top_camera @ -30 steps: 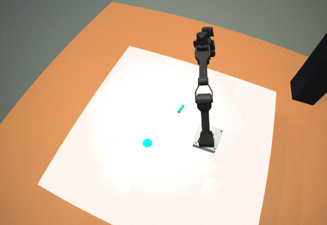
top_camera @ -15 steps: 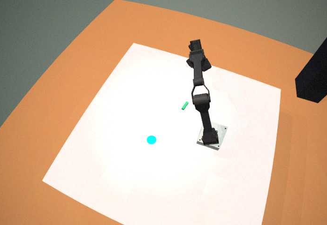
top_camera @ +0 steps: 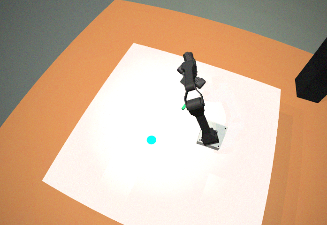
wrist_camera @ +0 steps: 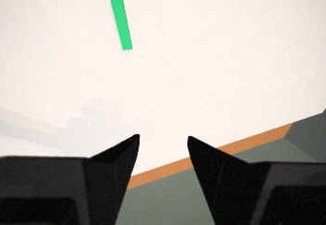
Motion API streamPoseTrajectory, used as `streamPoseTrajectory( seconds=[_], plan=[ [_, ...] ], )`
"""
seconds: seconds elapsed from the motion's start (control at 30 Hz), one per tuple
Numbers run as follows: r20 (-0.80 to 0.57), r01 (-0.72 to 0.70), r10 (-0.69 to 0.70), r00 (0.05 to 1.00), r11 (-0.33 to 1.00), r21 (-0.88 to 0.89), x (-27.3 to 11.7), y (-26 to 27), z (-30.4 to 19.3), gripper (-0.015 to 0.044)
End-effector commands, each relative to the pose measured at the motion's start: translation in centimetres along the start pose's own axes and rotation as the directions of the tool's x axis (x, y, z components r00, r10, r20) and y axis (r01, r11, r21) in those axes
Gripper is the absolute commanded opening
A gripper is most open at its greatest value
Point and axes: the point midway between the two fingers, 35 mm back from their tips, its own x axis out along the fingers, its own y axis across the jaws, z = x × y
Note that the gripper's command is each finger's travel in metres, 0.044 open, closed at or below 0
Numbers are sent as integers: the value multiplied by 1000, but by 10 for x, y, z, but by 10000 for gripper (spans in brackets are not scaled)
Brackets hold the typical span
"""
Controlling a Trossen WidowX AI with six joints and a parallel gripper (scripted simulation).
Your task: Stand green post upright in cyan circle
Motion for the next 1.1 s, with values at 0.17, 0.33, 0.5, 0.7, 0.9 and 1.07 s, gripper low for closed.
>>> streamPoseTrajectory(
  seconds=[0.17,0.33,0.5,0.7,0.9,1.07],
  plan=[
    [305,-105,153,940,980,-170,1,40,92,233],
    [347,-112,173,922,975,-191,-1,46,105,233],
    [346,-112,173,922,975,-191,1,46,106,233],
    [345,-110,171,923,976,-190,57,50,125,233],
    [351,-111,173,920,975,-192,107,66,147,233],
    [351,-111,174,920,975,-192,108,67,147,233]
  ],
)
